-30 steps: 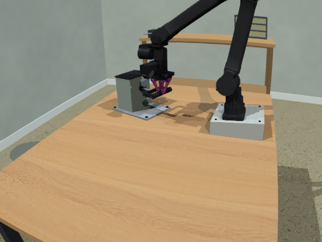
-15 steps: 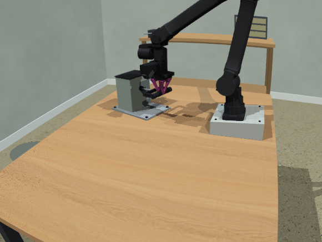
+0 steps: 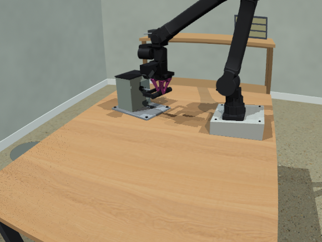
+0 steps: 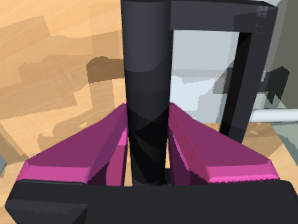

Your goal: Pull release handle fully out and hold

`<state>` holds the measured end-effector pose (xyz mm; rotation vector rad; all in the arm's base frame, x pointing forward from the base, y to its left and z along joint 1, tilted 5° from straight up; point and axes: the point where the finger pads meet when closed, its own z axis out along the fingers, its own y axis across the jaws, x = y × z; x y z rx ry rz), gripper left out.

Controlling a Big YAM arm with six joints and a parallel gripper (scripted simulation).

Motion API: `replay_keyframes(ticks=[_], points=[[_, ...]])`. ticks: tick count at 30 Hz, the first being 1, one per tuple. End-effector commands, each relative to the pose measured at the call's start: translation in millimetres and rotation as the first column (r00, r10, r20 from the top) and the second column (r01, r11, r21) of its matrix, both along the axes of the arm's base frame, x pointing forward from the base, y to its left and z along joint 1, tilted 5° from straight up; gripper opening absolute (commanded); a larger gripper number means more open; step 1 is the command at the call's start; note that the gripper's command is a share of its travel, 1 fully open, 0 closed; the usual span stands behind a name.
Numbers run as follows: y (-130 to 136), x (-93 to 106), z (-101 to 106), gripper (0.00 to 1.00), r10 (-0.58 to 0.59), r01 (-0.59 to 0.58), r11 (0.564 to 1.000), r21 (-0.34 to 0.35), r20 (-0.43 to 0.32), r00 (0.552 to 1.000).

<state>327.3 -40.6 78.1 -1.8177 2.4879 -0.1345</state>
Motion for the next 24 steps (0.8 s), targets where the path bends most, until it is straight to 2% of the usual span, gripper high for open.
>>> replay_keyframes(ticks=[1, 5, 6, 24], points=[[13, -56.7, -9, 0.0, -0.004, 0.006, 1.0, 0.017, -0.138, 0.99], [13, -56.7, -9, 0.0, -0.004, 0.006, 1.0, 0.017, -0.138, 0.99], [0, -11.2, -9, 0.0, 0.003, -0.002, 1.0, 0.008, -0.042, 0.999], [0, -11.2, -9, 0.0, 0.003, -0.002, 1.0, 0.008, -0.042, 0.999]])
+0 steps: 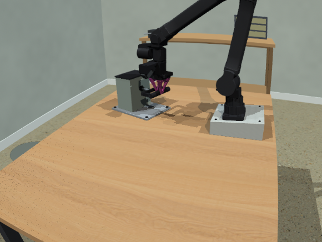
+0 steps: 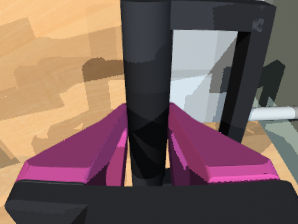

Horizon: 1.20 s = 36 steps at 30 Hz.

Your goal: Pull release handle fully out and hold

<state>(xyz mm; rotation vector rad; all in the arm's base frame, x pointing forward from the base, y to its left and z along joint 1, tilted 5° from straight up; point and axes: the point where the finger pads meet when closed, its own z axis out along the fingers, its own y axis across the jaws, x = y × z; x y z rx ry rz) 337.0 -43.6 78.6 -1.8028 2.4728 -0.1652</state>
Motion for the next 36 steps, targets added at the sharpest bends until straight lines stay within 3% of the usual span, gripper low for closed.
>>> replay_keyframes(ticks=[1, 19, 36], points=[[3, -20.9, -10, 0.0, 0.005, -0.004, 1.0, 0.013, -0.07, 0.998], [3, -21.6, -10, 0.0, 0.005, -0.004, 1.0, 0.013, -0.07, 0.998], [11, -44.8, -11, 0.0, 0.005, -0.004, 1.0, 0.012, -0.07, 0.998]])
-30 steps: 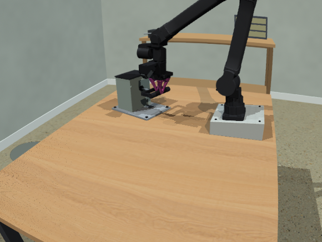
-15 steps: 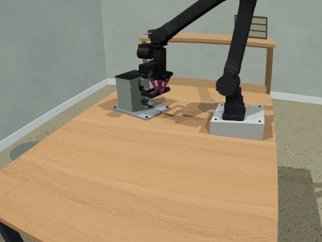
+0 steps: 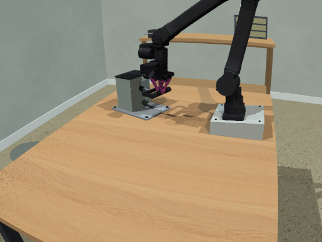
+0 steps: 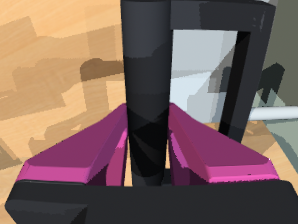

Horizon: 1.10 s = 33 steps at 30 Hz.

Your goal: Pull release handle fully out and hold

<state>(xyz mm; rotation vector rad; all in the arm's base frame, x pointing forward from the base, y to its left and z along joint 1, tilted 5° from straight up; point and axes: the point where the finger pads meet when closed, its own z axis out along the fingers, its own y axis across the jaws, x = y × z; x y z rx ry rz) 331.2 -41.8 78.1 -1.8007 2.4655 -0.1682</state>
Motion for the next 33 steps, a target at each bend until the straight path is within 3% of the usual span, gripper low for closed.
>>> replay_keyframes(ticks=[1, 16, 33], points=[[9, -39.0, -10, 0.0, 0.003, -0.002, 1.0, 0.01, -0.077, 0.997], [16, -63.5, -11, 0.0, 0.002, 0.0, 1.0, 0.015, -0.122, 0.993], [17, -66.9, -11, 0.0, 0.002, 0.0, 1.0, 0.016, -0.129, 0.992]])
